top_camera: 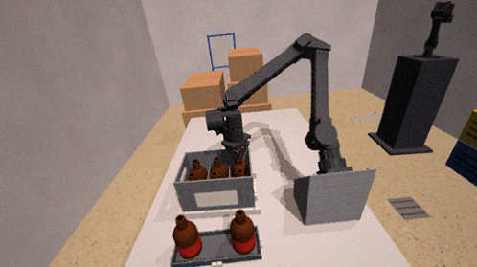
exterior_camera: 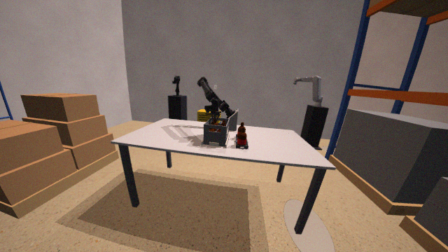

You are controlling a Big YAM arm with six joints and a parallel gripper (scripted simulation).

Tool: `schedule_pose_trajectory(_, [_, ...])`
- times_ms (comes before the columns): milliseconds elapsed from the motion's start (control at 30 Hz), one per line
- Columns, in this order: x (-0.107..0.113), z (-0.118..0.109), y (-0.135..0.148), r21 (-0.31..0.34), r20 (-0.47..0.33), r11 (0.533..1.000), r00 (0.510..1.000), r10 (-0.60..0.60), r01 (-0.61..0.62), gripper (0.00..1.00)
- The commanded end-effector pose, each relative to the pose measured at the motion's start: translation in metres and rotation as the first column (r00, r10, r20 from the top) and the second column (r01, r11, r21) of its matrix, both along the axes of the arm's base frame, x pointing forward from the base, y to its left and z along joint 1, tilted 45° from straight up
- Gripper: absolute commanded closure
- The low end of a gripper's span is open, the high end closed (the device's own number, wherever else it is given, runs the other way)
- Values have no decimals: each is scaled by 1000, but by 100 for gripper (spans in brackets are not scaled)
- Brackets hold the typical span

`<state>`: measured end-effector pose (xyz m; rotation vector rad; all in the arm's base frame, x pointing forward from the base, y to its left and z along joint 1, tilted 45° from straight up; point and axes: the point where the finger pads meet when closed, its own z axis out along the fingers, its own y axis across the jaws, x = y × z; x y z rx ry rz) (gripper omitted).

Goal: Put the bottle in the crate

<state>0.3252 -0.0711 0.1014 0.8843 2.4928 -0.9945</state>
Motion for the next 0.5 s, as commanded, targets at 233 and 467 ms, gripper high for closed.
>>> schedule_pose_trajectory(233, [6,0,-6,0,9,1000,1000,0,0,100])
schedule_pose_trajectory(467, [8,0,-8,0,12,1000,1000,0,0,100])
